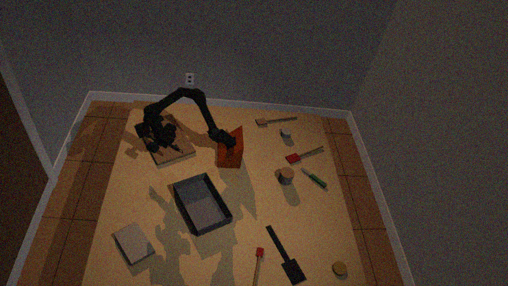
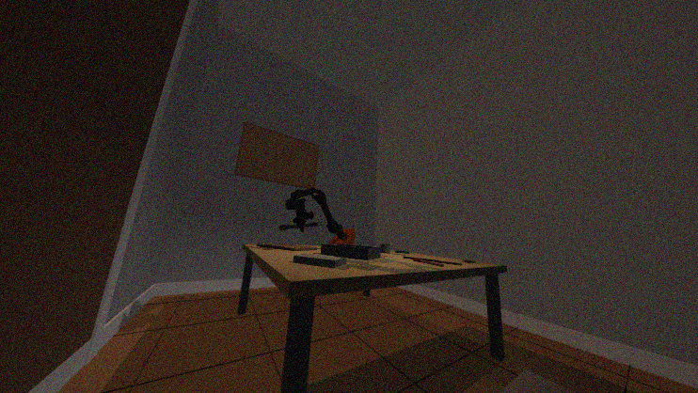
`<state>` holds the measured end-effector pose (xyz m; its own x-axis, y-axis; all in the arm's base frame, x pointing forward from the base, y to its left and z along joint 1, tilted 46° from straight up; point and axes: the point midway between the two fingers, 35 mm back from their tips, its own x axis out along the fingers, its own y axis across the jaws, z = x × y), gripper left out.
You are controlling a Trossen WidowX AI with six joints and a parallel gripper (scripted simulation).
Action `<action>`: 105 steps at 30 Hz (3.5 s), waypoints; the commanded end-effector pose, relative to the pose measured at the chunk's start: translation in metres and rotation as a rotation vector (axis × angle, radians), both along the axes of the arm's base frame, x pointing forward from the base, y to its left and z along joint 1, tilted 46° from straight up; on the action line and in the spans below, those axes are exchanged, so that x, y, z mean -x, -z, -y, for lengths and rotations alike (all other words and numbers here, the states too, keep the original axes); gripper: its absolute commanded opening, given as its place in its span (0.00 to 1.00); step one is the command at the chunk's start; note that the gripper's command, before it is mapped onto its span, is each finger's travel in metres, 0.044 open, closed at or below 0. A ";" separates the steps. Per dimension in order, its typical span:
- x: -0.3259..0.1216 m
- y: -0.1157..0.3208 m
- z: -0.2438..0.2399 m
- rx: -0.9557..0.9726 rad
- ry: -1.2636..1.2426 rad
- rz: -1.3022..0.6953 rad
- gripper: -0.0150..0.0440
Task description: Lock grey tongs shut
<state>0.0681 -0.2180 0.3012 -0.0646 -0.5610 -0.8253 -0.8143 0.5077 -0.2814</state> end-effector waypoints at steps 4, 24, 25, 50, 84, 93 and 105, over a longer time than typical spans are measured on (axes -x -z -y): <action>0.014 -0.002 0.004 -0.014 0.045 0.050 0.00; 0.059 -0.005 0.011 -0.034 0.183 0.190 0.00; 0.061 -0.005 0.011 -0.033 0.190 0.197 0.00; 0.118 -0.019 0.008 0.046 0.349 0.362 0.00; 0.184 -0.043 -0.015 0.249 0.504 0.481 0.00; 0.183 -0.031 -0.012 0.214 0.546 0.405 0.00; 0.184 -0.014 -0.007 0.203 0.640 0.233 0.00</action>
